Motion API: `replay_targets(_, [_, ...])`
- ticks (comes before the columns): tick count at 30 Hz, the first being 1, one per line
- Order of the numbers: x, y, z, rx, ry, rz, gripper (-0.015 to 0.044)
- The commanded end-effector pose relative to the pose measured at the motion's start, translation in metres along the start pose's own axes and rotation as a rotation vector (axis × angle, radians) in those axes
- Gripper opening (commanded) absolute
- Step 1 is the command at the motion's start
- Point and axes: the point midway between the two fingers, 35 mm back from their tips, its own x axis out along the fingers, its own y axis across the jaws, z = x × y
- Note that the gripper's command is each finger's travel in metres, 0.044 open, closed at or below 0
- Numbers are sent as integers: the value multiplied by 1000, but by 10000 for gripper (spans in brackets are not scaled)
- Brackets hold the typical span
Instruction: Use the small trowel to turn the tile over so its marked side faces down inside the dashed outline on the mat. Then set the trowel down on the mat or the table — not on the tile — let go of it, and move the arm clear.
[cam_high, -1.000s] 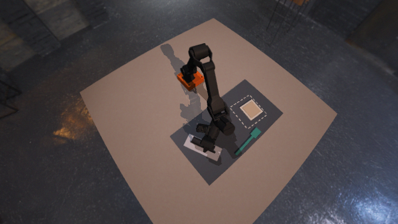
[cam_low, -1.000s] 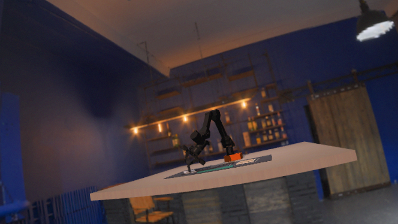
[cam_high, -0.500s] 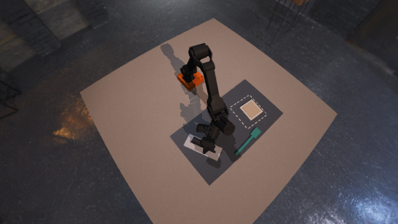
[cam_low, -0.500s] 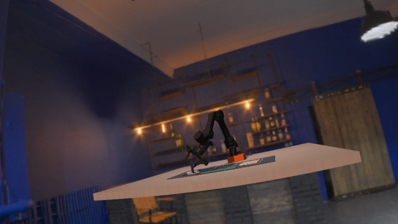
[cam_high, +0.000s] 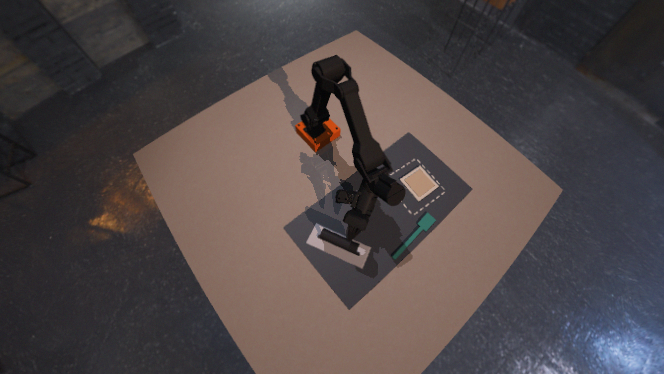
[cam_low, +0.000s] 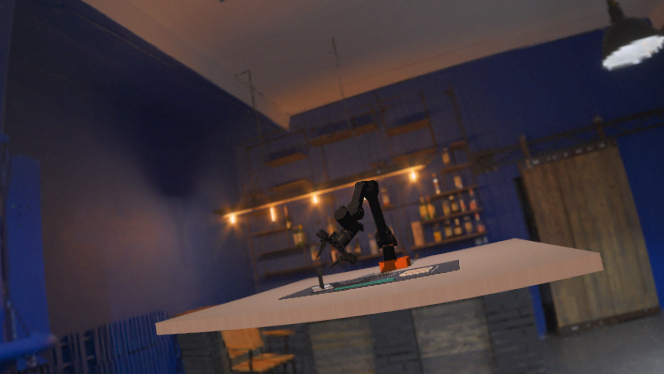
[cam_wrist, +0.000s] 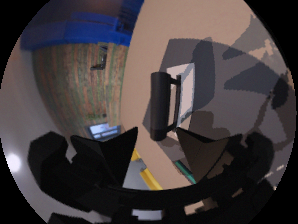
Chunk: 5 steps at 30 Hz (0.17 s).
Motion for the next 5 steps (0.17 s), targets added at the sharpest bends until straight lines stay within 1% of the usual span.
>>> replay_targets(1, [-16,7,9,-4,-11,-4,300])
replay_targets(5, [-65,32,26,-8,-4,-4,300])
